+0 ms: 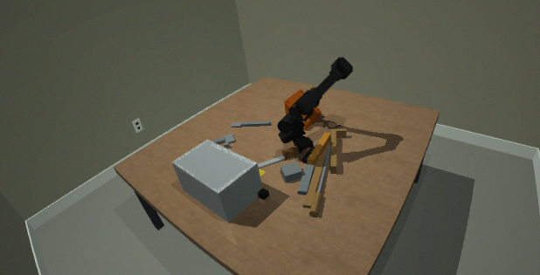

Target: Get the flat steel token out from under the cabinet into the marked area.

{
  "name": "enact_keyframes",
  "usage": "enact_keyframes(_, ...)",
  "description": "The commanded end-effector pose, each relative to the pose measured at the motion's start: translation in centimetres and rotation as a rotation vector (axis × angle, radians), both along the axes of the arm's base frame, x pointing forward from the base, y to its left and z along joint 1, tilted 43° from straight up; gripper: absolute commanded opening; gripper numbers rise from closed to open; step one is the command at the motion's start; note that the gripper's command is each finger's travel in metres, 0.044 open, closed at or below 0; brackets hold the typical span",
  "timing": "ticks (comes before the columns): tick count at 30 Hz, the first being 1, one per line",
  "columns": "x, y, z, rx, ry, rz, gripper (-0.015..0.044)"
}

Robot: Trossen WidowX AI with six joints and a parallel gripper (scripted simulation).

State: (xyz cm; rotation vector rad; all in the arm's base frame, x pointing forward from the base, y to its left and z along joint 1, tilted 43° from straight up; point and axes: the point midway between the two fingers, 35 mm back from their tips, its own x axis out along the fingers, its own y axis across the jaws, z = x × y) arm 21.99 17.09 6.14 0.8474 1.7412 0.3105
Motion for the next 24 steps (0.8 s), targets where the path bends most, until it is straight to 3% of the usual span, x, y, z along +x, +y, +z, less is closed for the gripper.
enact_keyframes(1,0.1,-0.3,-0.2,-0.003,0.011,-0.014,0.0)
enact_keyframes(24,1.1,-2.3,-2.2,-0.008,0.028,-0.032,0.0)
